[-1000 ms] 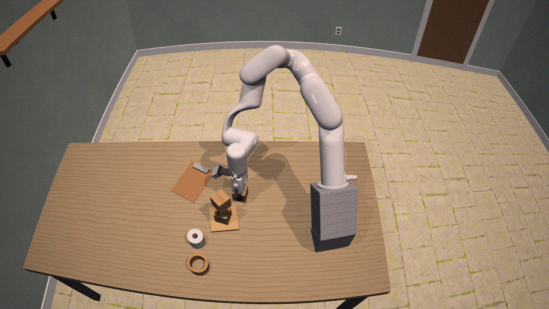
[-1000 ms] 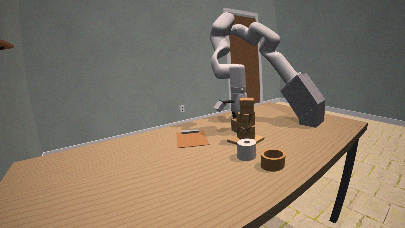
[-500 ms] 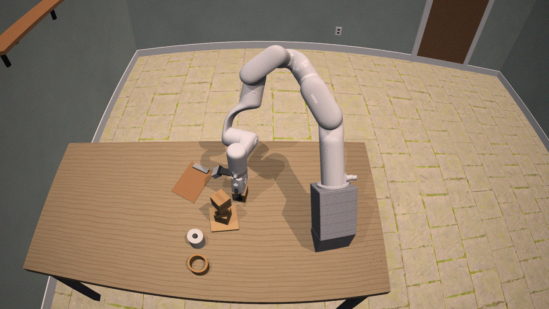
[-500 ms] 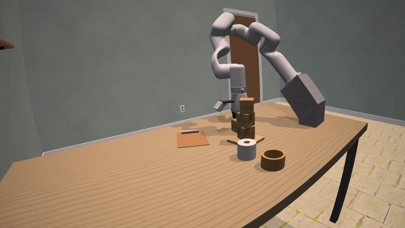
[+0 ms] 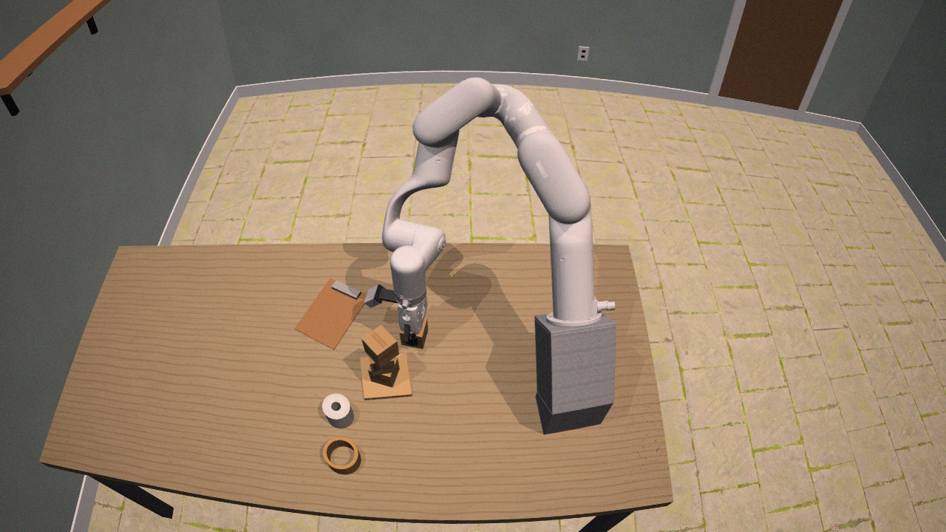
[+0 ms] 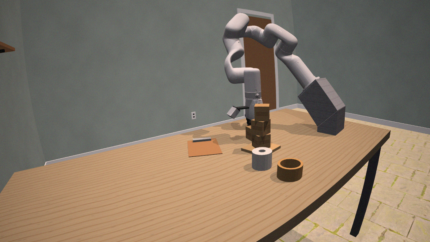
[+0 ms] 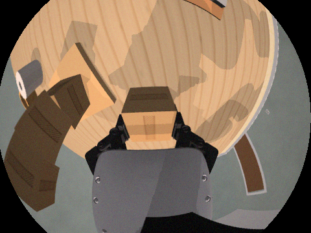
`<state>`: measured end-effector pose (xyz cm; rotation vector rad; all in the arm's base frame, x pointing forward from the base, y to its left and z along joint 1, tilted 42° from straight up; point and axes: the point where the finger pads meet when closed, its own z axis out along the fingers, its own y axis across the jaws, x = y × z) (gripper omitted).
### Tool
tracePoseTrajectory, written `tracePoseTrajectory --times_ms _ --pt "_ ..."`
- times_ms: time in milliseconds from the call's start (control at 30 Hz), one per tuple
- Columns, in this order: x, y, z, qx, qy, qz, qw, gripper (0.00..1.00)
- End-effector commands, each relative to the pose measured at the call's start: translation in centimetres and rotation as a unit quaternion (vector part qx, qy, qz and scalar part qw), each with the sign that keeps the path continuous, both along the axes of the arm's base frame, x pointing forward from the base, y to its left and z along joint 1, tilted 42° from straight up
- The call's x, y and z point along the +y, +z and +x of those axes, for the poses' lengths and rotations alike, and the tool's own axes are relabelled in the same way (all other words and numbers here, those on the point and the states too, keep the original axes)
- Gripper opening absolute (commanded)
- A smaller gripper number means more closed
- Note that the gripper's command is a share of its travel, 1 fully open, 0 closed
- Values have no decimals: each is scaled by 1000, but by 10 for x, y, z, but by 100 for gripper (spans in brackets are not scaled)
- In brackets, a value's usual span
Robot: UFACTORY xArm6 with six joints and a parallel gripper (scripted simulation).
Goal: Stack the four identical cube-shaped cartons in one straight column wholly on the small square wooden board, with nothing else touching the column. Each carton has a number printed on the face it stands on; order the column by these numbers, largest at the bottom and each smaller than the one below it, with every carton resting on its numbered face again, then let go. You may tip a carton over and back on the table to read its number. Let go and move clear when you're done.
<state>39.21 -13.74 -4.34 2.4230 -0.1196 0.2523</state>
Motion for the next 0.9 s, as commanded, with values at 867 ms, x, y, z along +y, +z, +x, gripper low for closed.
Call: tracePoseTrajectory --times_ms 867 --pt "137 158 -30 -2 1 0 1000 0"
